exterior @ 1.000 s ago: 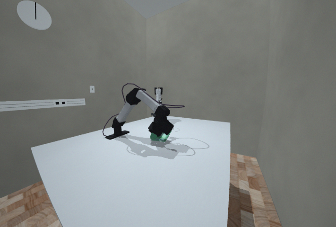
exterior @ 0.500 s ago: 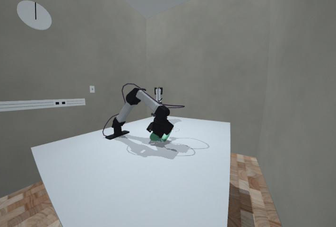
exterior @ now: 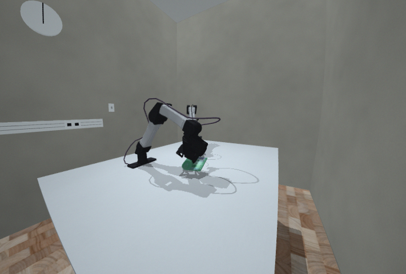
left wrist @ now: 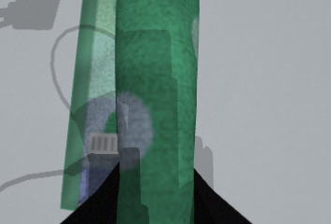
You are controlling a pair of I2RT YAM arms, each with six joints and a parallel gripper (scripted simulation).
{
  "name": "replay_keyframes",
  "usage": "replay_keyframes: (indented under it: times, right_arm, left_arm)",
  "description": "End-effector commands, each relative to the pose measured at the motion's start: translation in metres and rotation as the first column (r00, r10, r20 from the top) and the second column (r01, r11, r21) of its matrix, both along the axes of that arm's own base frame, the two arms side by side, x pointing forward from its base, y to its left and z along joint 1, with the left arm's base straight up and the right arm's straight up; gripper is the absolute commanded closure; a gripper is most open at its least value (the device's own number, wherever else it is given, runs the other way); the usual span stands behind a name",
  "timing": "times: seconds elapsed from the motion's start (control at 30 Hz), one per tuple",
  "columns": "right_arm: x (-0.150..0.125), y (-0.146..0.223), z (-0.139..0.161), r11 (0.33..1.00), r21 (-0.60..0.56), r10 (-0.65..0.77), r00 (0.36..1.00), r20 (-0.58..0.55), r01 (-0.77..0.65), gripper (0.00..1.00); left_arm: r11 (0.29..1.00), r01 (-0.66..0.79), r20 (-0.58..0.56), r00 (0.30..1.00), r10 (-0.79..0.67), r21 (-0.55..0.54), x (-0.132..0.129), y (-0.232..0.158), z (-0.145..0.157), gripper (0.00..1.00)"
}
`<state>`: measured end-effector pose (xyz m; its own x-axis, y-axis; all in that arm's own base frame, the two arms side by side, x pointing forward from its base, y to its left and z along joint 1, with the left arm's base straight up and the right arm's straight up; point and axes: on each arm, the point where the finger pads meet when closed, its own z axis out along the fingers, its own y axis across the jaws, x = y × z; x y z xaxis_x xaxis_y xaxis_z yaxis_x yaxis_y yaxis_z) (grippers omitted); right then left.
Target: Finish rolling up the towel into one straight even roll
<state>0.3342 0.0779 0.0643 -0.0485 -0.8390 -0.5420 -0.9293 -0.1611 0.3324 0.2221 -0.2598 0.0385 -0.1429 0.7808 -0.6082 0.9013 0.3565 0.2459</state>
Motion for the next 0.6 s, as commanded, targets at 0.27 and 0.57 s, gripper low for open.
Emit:
replay_keyframes:
  times: [0.27, 0.57]
  right_arm:
    - [0.0138, -0.0098, 0.0273, 0.994, 0.031, 0.108, 0.986, -0.125, -0.104, 0.13]
    - [0.0059, -0.0029, 0.0282, 0.991, 0.072, 0.108, 0.993, 0.054, -0.112, 0.11]
  left_arm:
    - [0.992, -0.013, -0.279, 0.96, -0.023, -0.126, 0.0018, -0.0076, 0.0092, 0.58]
    - [0.979, -0.046, -0.466, 0.884, -0.052, -0.196, 0.0018, -0.0076, 0.0115, 0.58]
